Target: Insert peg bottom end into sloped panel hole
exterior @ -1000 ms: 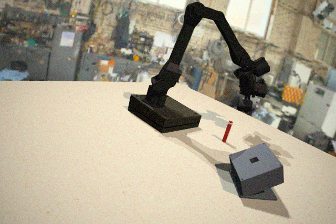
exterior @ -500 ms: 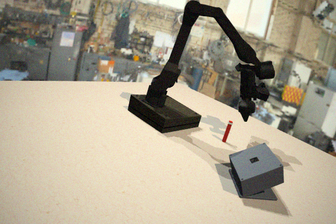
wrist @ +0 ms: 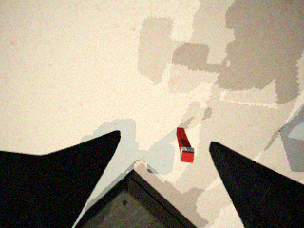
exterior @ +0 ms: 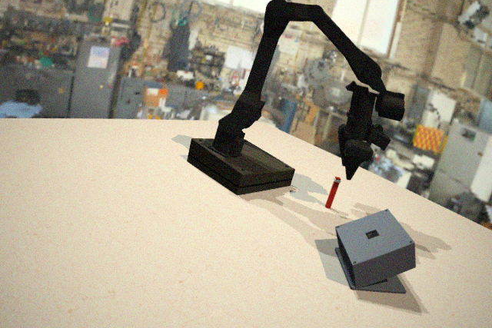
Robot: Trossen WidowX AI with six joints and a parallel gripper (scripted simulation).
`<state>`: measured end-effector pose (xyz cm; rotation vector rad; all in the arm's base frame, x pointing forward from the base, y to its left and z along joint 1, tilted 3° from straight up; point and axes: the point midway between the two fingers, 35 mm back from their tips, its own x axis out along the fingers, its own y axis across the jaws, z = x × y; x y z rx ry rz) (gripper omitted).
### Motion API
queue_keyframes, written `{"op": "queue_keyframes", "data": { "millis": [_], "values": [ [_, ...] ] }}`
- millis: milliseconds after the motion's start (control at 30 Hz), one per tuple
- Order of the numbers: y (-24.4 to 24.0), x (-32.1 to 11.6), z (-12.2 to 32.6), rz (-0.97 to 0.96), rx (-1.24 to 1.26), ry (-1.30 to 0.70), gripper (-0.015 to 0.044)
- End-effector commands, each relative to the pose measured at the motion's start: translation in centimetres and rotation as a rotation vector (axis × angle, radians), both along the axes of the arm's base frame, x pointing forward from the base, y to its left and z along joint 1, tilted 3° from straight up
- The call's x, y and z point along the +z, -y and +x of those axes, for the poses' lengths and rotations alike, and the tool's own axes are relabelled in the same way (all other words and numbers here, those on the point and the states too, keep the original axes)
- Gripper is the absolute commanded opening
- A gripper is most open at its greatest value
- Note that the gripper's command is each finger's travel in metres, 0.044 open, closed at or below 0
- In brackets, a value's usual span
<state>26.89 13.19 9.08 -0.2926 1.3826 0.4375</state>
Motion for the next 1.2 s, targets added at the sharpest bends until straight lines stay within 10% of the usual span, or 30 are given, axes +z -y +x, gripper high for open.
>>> {"op": "queue_keyframes", "data": {
  "millis": [0,1167],
  "values": [
    [2.3,0.7,-0.3,-0.079,0.042,-0.025,0.0440],
    [3.0,-3.6,-0.1,-0.109,0.059,-0.042,0.0440]
  ]
}}
